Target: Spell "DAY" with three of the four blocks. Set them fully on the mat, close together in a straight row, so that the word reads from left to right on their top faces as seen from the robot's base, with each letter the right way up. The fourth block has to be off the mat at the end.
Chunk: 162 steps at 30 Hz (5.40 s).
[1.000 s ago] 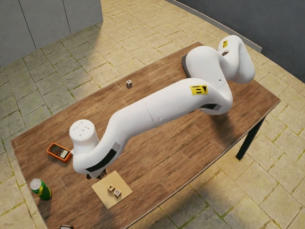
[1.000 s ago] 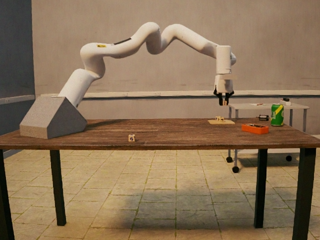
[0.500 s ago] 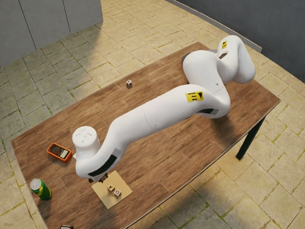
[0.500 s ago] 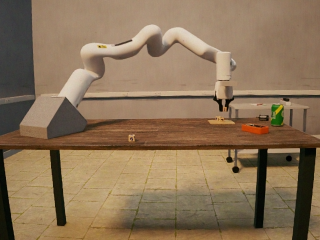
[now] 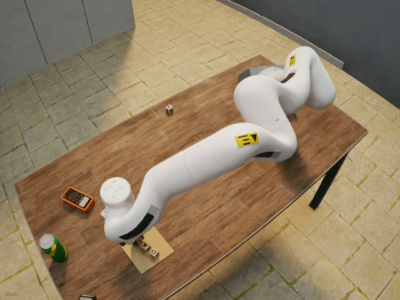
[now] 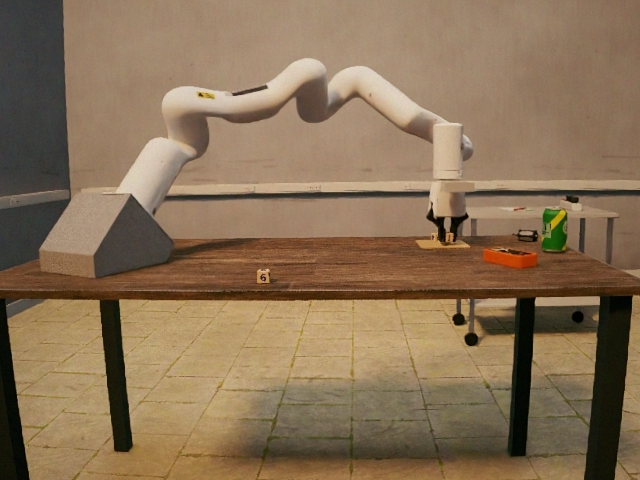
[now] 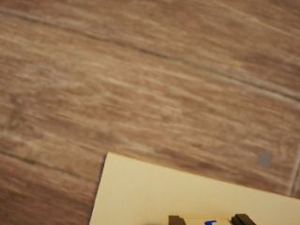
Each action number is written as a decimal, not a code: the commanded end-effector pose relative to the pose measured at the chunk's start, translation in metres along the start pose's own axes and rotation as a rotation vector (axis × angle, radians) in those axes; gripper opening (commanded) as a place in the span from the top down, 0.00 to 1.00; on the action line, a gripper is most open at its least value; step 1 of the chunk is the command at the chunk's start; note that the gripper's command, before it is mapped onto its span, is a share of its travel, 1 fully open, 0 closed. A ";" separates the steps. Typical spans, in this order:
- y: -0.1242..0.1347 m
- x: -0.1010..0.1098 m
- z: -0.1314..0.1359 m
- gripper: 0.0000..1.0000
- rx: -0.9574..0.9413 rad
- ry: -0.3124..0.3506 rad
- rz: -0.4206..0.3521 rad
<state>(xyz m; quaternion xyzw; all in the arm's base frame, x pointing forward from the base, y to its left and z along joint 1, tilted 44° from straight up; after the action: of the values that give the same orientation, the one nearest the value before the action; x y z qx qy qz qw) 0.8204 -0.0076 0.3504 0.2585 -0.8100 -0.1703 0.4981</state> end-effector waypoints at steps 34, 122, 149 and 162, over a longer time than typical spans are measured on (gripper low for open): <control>0.000 -0.005 -0.002 0.77 0.001 -0.003 0.001; -0.001 -0.009 -0.003 0.77 0.001 -0.003 0.001; -0.001 -0.009 -0.003 0.61 0.001 -0.003 0.001; -0.001 -0.008 -0.003 0.57 0.001 -0.003 0.001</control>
<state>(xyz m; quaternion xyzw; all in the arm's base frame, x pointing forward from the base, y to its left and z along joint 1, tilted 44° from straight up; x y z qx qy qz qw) 0.8259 -0.0024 0.3438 0.2586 -0.8102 -0.1701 0.4978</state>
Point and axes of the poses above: the point where the finger pads meet when closed, its own x axis back along the fingers, its own z axis across the jaws, y = z × x, the point moved 3 cm from there along x, back along the fingers, and after that the axes turned 1 degree about -x, right-handed, at the moved point
